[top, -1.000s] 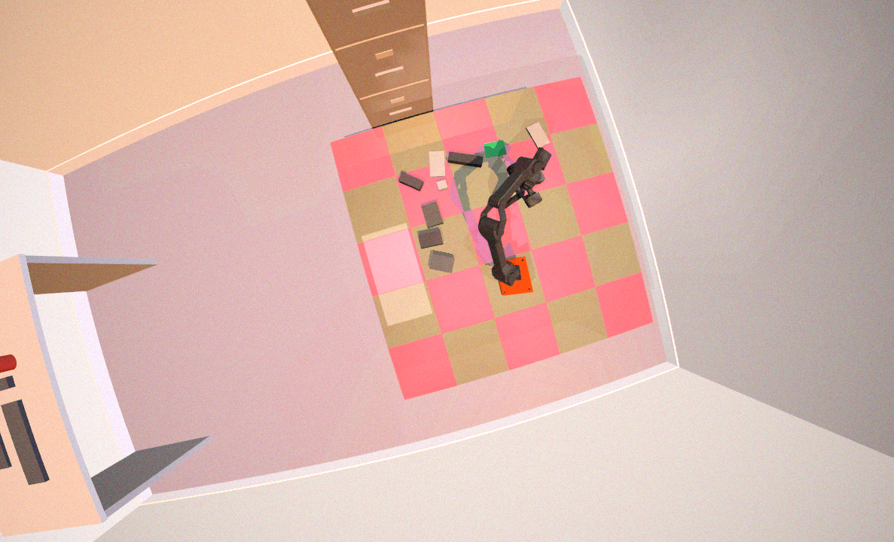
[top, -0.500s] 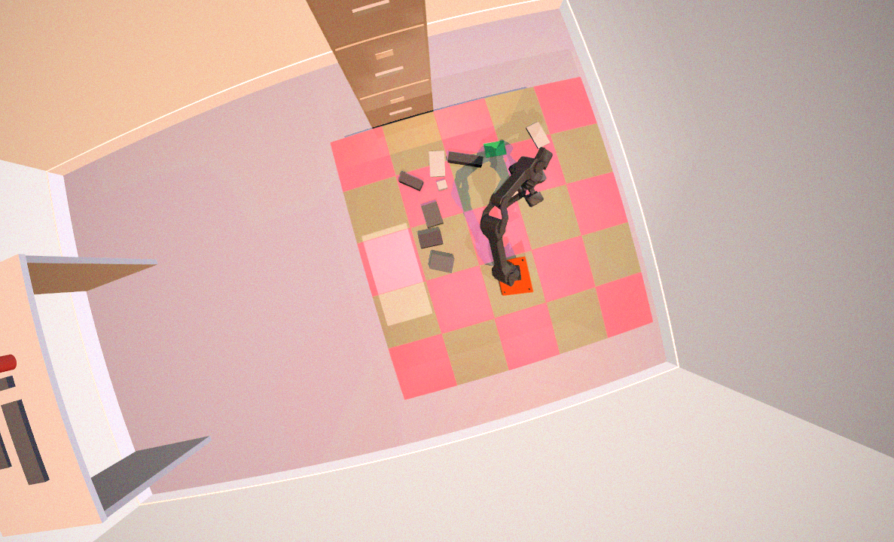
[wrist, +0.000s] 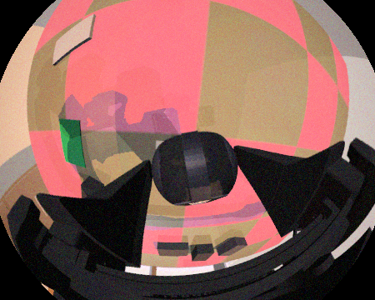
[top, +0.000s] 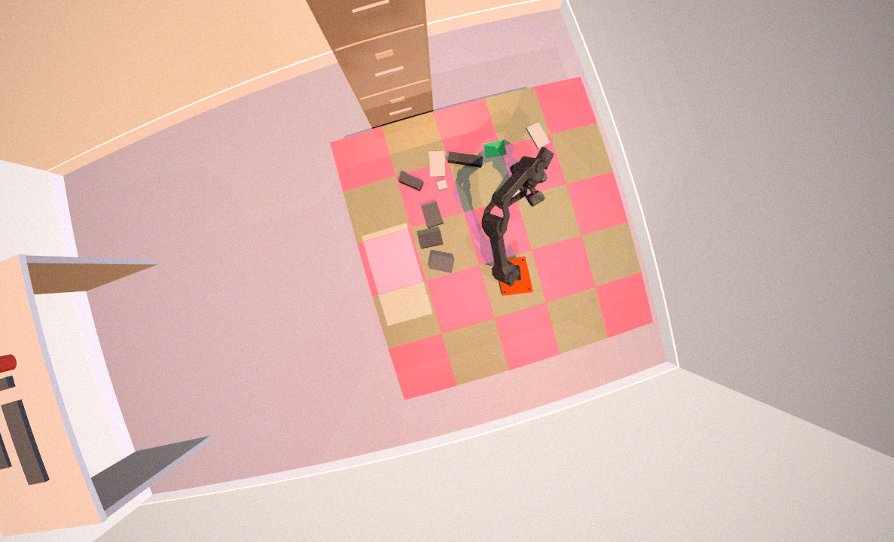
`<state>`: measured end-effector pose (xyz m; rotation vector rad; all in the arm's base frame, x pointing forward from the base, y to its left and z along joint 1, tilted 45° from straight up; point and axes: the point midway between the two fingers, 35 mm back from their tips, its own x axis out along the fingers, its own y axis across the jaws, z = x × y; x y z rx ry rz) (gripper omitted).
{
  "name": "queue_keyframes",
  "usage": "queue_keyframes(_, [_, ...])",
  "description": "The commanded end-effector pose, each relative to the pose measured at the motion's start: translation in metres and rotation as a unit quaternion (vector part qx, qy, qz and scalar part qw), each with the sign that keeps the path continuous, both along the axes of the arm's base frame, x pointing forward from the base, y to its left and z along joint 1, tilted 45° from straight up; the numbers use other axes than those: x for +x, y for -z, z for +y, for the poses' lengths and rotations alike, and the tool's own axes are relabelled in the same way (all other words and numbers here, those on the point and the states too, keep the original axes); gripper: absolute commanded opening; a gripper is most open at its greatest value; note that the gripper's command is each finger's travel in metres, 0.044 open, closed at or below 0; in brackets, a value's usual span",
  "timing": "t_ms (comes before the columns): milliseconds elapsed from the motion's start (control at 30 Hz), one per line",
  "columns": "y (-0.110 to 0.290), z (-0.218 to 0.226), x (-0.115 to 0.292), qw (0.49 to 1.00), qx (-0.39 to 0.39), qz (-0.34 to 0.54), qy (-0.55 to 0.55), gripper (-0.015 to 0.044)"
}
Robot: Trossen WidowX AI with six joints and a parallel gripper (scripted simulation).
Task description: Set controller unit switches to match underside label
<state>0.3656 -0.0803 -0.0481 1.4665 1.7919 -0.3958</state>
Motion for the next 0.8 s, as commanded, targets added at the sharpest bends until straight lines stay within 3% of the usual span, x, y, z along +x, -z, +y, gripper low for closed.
queue_keyframes(0, [0.005, 0.007, -0.001, 1.000, 0.005, 0.007, -0.006, 0.0338])
queue_keyframes(767, [0.023, 0.009, 0.002, 1.000, 0.005, 0.007, -0.006, 0.0338])
